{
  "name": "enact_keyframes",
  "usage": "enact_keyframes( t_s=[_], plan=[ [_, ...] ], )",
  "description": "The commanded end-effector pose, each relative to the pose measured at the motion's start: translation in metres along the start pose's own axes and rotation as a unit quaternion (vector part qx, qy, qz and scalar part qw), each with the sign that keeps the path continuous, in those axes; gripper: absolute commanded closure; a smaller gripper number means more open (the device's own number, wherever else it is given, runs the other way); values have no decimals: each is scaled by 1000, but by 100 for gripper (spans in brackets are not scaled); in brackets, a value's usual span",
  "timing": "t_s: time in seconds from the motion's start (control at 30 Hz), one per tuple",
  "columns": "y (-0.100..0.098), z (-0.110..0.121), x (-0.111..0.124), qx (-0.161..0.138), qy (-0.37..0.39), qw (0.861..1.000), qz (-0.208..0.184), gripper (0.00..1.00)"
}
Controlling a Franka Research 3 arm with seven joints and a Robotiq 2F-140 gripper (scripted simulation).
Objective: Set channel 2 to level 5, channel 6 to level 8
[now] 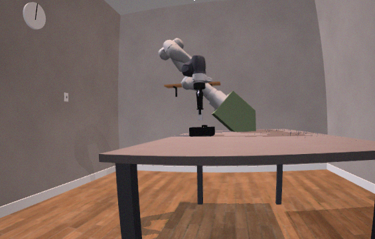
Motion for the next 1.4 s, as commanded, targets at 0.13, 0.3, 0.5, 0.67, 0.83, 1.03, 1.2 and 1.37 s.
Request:
enact_keyframes(
  t_s=[0.13,0.3,0.5,0.67,0.83,1.03,1.2,1.37],
  plan=[
    [0,-3,-1,-3,12,1000,-1,100],
    [5,-12,-5,-10,101,995,-2,100],
    [10,-26,-10,-18,220,975,-5,100],
    [16,-47,-18,-34,284,958,-9,100],
    [17,-66,-24,-50,343,938,-13,100],
    [15,-74,-25,-64,412,909,-16,100],
    [10,-79,-23,-74,477,876,-17,100],
    [6,-80,-19,-84,542,836,-17,100]
  ],
)
Point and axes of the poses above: the point where the finger pads meet when closed, its own y axis out along the fingers, its own z axis across the jaws, x = y × z, the point moved 10 cm from there along -y, back along the fingers, and after that the axes turned 10 degrees about y, right-handed, at the moved point
